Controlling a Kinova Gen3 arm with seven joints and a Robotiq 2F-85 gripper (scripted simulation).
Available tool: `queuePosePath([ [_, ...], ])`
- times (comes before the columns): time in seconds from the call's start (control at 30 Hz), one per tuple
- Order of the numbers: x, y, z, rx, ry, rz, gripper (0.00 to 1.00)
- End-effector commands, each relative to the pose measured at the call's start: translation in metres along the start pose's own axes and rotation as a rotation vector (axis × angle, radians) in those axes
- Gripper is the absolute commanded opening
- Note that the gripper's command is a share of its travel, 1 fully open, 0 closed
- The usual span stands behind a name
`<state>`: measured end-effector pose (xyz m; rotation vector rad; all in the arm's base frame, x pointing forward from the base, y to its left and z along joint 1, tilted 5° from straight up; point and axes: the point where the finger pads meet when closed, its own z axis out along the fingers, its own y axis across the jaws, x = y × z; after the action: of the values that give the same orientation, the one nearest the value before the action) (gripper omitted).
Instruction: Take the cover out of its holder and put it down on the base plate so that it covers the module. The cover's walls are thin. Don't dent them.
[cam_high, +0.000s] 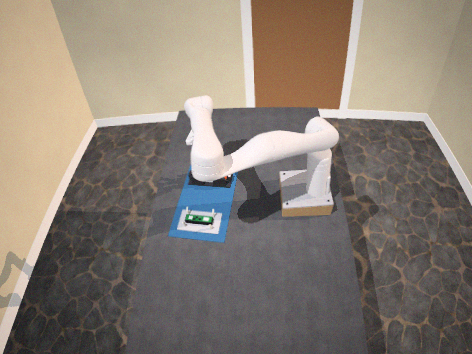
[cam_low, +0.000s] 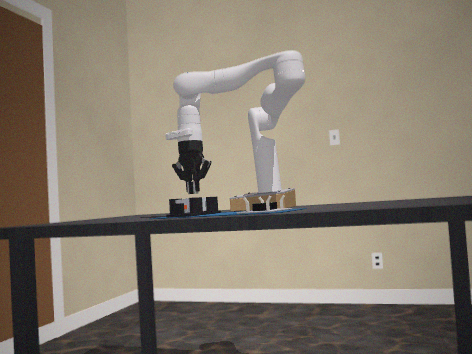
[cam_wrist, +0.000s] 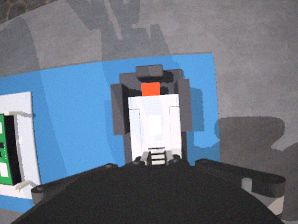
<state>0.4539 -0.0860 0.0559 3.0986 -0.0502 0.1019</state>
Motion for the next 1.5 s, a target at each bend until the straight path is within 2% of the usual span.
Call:
queuePosePath([
  [0.0, 0.0004, 0.0, -0.0007, 0.0, 0.002, 0.0, 0.0],
  [1.07, 0.0004, 0.0, -0.0007, 0.0, 0.002, 0.0, 0.0],
  [1.1, 0.0004, 0.0, -0.0007, 0.0, 0.002, 0.0, 1.0],
  [1.47, 0.0004, 0.0, -0.0007, 0.0, 0.002, 0.0, 1.0],
])
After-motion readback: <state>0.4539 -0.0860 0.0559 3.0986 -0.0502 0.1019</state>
